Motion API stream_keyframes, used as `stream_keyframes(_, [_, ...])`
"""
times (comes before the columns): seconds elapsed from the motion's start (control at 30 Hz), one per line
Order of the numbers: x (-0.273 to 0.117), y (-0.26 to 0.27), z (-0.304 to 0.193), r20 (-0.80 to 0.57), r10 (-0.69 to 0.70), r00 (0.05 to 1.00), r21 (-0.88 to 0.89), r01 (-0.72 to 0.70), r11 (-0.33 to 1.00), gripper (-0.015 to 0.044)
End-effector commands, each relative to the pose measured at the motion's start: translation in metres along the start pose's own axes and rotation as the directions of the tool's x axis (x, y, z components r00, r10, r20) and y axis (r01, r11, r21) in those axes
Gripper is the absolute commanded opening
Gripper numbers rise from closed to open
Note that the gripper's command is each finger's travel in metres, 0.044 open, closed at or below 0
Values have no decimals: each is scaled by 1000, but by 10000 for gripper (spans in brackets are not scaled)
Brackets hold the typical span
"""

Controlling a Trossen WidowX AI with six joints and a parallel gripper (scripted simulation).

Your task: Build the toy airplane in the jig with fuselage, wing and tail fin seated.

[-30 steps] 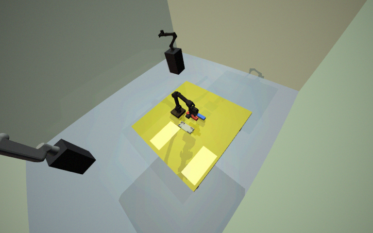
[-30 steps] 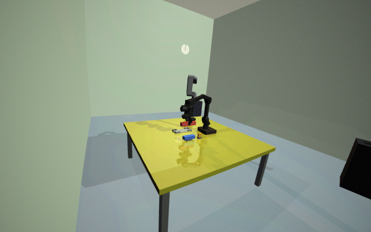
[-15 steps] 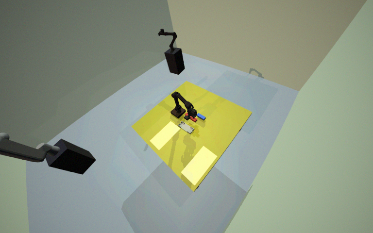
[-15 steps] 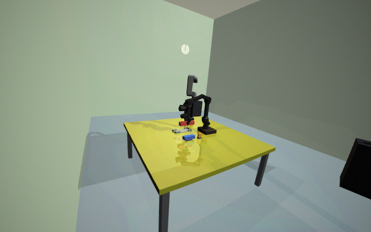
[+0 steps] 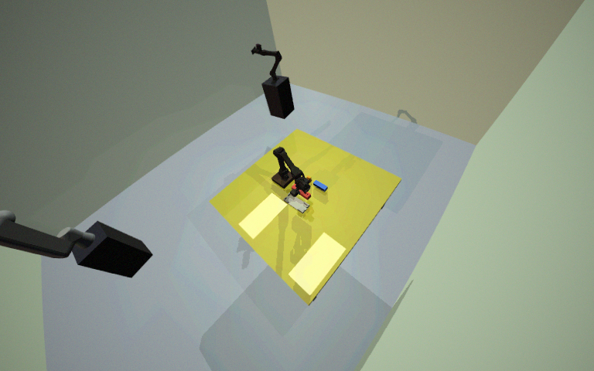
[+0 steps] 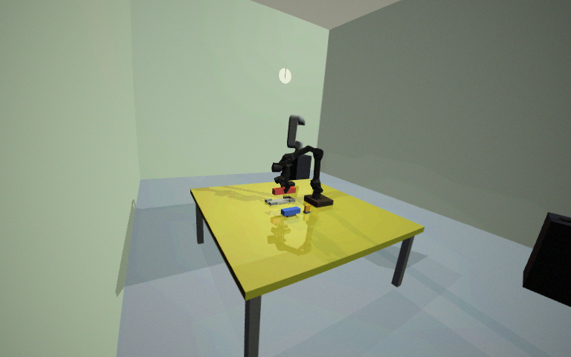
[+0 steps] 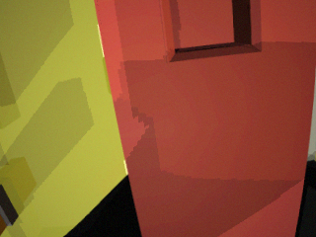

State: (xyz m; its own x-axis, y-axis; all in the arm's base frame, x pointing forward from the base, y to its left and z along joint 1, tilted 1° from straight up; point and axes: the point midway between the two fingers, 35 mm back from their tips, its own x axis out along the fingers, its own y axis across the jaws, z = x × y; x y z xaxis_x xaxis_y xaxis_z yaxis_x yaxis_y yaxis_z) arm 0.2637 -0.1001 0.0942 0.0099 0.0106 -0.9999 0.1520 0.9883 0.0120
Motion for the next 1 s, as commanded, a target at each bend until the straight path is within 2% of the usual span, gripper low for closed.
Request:
stream_keyframes(0.0, [5,-12,-1,3,-3,1000,-4,3,1000,0])
stream_keyframes(0.7, [33,-69,-19,0,-9,1000,-10,9,1000,0])
stream_keyframes(0.93, [33,-69,-19,0,-9,1000,-10,9,1000,184])
stream_keyframes(0.97, [33,-69,-19,0,-9,1000,-10,9,1000,195])
